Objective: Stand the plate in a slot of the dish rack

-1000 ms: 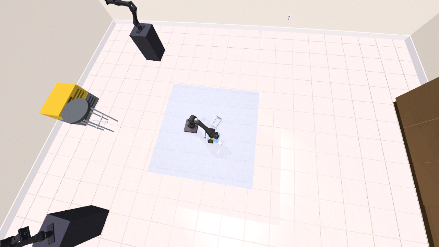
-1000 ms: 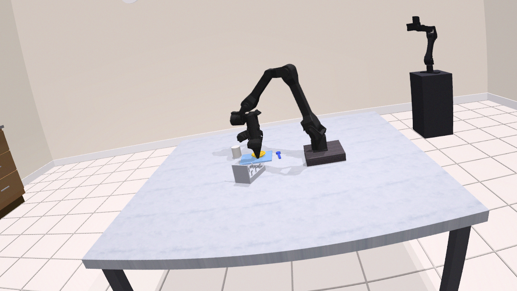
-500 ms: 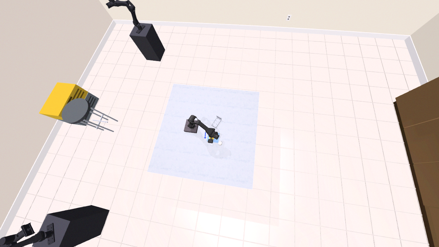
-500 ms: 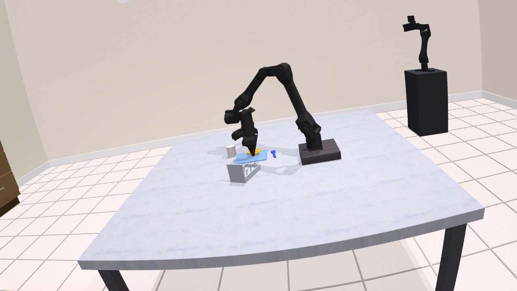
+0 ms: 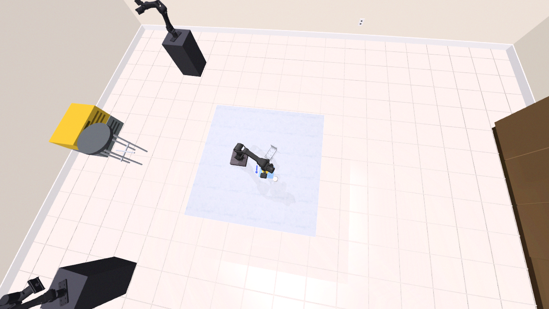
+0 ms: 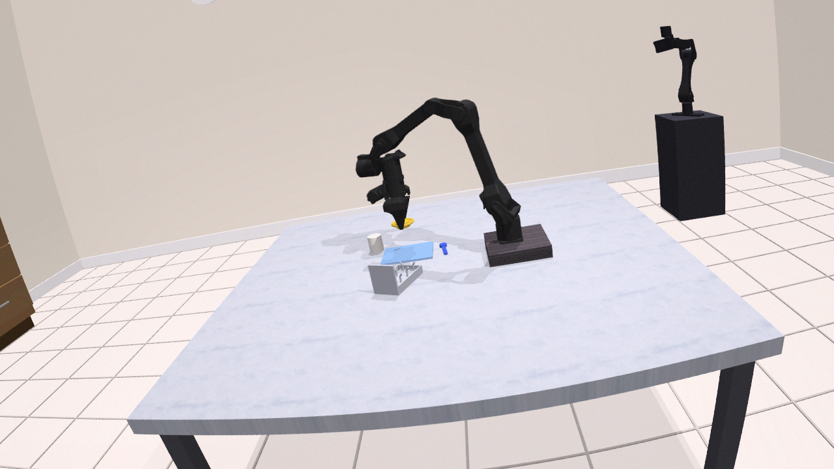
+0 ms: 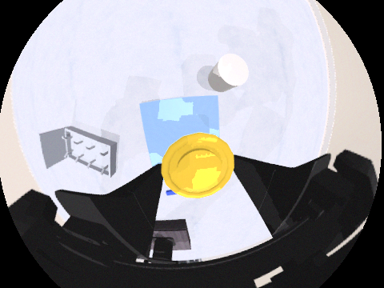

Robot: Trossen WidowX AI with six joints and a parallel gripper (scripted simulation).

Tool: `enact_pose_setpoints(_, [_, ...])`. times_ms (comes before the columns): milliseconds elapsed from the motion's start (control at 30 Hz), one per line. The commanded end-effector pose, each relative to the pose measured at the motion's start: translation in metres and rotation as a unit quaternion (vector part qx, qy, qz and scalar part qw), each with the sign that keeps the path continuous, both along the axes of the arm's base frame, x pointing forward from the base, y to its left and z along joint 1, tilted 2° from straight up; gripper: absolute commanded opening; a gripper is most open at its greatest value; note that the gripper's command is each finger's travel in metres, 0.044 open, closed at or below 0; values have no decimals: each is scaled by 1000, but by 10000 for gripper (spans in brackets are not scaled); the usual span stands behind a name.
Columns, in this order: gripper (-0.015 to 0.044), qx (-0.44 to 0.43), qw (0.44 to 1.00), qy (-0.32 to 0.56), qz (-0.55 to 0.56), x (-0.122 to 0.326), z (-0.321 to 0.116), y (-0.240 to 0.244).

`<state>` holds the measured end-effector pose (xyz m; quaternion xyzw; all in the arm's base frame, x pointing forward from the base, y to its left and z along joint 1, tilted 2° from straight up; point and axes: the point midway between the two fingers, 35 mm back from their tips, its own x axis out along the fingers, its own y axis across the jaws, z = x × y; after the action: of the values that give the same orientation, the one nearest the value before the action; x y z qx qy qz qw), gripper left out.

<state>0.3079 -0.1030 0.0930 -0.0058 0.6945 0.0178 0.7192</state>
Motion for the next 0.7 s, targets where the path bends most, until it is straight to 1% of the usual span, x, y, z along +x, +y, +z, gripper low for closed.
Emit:
enact_pose_setpoints(0, [0, 0, 1000, -7, 0, 3, 18, -1])
enact_pose_setpoints(667, [0, -1, 1000, -2, 5, 0, 89, -3])
